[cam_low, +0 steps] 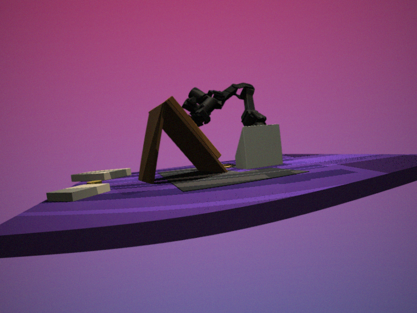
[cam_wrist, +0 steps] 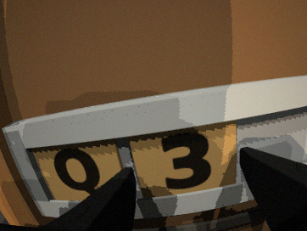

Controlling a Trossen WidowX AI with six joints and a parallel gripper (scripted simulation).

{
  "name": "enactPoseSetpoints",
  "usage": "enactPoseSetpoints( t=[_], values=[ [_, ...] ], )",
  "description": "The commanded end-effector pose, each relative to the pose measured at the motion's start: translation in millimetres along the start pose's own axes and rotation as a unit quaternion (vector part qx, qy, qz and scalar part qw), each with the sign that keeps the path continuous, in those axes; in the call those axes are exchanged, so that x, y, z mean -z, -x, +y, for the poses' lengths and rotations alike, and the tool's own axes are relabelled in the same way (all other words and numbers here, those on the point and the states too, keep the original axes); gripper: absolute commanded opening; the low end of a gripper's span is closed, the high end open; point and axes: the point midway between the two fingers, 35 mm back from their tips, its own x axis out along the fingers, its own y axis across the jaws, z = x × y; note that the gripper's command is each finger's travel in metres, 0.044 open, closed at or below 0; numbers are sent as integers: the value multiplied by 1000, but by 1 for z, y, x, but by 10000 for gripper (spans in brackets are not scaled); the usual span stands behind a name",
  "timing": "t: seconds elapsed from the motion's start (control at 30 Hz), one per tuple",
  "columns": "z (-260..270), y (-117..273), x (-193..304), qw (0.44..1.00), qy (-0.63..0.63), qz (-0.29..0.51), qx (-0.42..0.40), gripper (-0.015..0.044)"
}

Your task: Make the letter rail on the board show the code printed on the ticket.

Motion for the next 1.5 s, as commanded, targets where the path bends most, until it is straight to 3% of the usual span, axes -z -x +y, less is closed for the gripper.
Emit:
enactPoseSetpoints(
  t=[0.0, 1.47],
  values=[
    [-1, 5, -1, 1000, -3, -2, 3, 295],
    [2, 34, -3, 1000, -3, -2, 2, 295]
  ],
)
